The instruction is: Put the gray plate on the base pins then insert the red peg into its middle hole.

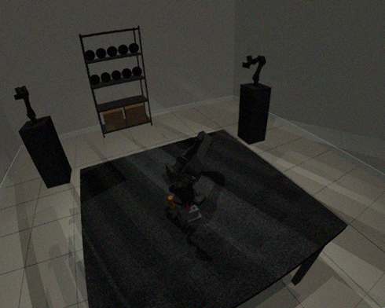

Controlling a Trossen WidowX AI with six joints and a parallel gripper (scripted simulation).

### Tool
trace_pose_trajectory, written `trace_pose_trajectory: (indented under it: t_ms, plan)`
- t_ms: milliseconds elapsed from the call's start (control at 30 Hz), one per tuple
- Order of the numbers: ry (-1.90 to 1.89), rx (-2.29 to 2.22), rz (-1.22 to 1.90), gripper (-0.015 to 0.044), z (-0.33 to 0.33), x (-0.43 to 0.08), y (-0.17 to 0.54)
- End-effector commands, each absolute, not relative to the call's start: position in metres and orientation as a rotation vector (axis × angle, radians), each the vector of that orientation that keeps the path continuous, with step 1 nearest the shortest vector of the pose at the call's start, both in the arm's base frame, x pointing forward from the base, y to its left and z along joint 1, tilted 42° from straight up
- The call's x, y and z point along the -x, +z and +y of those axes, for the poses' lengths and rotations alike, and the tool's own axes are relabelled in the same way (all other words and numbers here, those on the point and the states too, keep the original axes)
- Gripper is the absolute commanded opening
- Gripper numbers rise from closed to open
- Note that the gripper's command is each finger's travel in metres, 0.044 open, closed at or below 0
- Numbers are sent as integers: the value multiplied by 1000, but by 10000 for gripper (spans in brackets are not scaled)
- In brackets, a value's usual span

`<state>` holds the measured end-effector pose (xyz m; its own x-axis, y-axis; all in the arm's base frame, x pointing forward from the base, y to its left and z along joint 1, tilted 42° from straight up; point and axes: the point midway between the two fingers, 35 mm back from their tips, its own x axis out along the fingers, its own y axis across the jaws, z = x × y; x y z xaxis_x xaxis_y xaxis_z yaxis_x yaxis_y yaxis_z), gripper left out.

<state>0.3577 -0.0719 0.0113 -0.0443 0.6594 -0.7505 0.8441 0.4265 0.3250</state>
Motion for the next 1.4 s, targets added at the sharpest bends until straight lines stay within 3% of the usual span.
trace_pose_trajectory:
  t_ms: [0,833,1033,1367]
  plan:
    - [-256,-1304,1766,0,-72,-358,11]
    - [-252,-1296,1772,0,-70,-358,11]
    - [-252,-1296,1772,150,-70,-358,11]
    - [-253,-1297,1771,150,-70,-358,11]
